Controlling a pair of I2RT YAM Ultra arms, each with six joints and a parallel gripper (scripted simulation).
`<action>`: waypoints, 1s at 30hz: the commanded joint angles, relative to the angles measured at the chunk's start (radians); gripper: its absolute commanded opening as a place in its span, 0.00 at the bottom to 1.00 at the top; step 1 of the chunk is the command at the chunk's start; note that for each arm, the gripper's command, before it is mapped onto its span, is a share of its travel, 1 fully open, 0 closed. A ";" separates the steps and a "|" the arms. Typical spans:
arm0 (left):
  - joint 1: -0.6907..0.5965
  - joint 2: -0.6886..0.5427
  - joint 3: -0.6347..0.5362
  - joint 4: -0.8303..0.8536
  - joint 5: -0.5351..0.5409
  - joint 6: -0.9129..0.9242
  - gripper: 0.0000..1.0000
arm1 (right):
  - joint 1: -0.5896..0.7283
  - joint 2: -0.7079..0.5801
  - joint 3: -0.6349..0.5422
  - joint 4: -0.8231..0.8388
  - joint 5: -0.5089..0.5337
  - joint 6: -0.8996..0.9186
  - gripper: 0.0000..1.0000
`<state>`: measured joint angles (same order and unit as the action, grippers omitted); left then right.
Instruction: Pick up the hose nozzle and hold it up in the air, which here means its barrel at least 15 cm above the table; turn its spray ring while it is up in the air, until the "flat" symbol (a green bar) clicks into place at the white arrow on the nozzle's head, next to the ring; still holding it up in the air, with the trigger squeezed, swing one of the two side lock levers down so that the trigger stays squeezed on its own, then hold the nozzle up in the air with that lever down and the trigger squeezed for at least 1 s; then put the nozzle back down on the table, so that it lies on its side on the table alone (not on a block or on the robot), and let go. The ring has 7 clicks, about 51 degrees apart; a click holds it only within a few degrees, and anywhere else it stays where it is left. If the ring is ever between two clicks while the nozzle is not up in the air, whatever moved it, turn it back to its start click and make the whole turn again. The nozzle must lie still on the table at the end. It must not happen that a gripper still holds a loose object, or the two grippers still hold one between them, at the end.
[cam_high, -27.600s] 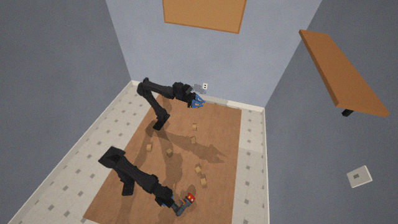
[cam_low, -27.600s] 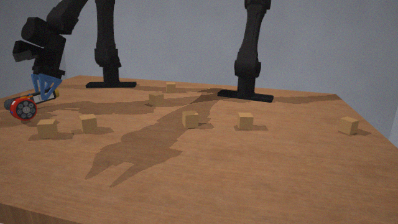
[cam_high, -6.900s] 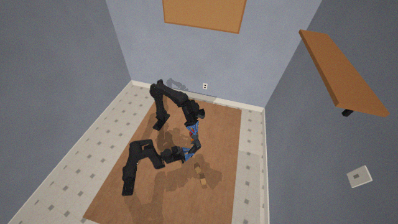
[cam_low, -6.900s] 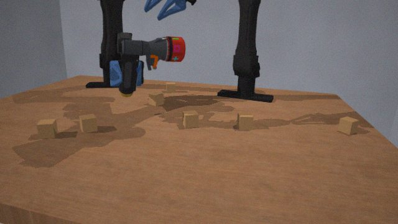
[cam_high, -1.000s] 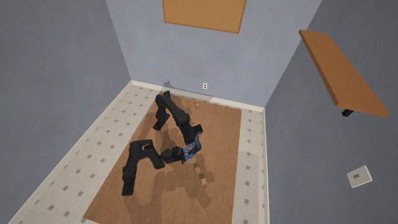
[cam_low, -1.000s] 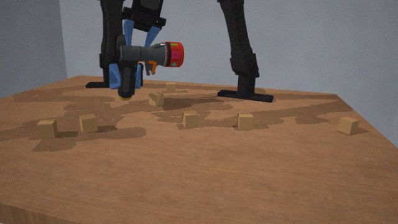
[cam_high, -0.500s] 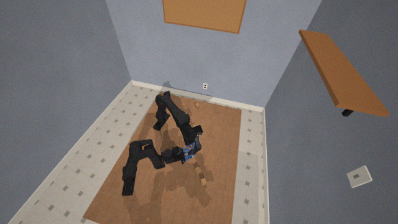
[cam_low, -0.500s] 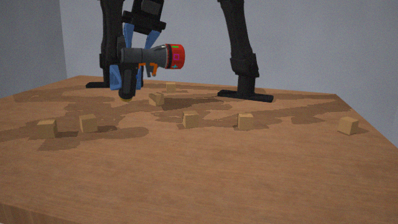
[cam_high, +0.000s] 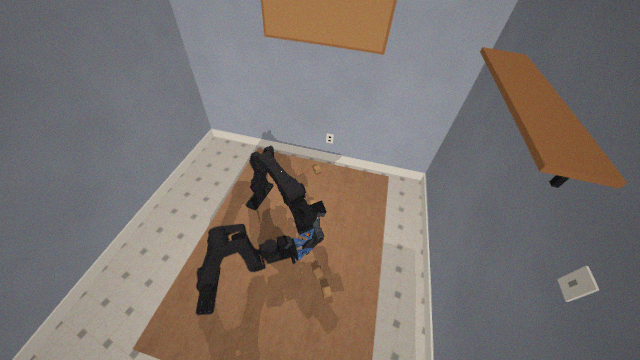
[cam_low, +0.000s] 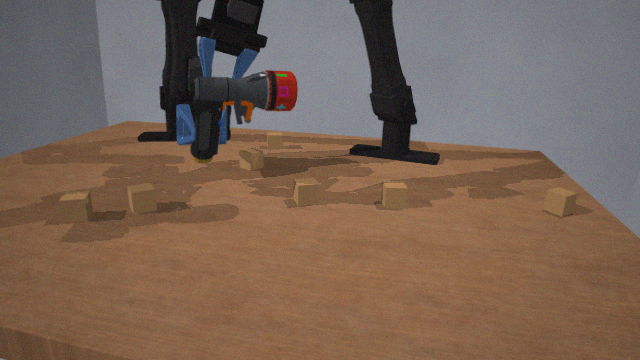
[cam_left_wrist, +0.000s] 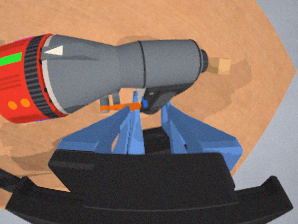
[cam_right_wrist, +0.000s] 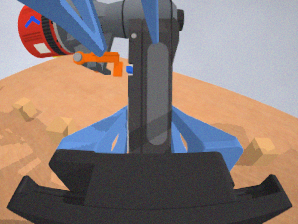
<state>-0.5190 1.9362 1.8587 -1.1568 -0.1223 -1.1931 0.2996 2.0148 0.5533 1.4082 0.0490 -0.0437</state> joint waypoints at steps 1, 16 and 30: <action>-0.008 -0.002 0.030 0.028 -0.011 0.008 0.37 | 0.007 -0.058 0.018 0.163 -0.019 0.012 0.36; -0.018 -0.041 0.072 -0.053 -0.012 -0.008 0.37 | 0.007 -0.058 0.019 0.163 -0.019 0.012 0.36; -0.032 -0.018 0.199 -0.187 -0.018 -0.018 0.37 | 0.008 -0.057 0.022 0.163 -0.014 0.013 0.36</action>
<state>-0.5335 1.9171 2.0029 -1.2907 -0.1226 -1.2053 0.3000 2.0144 0.5537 1.4525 0.0368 -0.0437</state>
